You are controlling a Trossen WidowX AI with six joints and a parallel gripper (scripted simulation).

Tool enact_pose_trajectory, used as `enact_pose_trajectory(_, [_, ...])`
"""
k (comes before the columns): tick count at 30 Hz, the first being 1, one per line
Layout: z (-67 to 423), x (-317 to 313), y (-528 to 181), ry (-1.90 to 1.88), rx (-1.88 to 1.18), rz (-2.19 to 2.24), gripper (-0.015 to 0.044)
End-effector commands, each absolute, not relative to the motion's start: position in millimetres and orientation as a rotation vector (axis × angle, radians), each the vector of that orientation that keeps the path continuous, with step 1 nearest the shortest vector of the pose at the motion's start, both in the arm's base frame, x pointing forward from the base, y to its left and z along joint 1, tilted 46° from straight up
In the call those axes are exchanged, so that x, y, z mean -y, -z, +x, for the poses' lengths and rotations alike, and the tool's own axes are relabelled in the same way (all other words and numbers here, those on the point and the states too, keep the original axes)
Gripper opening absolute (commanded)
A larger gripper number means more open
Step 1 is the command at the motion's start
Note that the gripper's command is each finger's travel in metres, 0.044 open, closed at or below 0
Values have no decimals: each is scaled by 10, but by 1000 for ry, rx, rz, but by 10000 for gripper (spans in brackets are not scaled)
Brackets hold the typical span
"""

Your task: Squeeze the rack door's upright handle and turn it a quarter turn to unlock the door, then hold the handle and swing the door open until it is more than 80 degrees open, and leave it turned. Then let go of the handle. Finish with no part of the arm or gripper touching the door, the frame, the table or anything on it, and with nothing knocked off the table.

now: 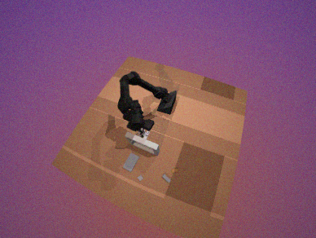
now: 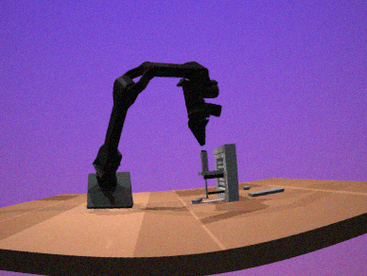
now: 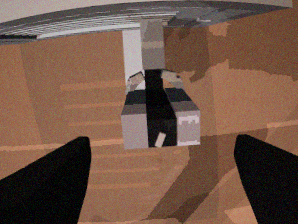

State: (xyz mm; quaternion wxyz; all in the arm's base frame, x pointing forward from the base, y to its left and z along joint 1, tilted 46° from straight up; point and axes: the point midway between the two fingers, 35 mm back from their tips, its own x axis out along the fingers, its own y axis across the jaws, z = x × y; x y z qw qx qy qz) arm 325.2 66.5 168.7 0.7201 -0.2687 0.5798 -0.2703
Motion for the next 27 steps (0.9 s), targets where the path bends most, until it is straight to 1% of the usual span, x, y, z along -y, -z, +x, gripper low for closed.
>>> enact_pose_trajectory(1, [3271, -601, -1621, 605, -1299, -608, 299])
enact_pose_trajectory(27, [3325, -306, -1341, 603, -1372, -617, 299])
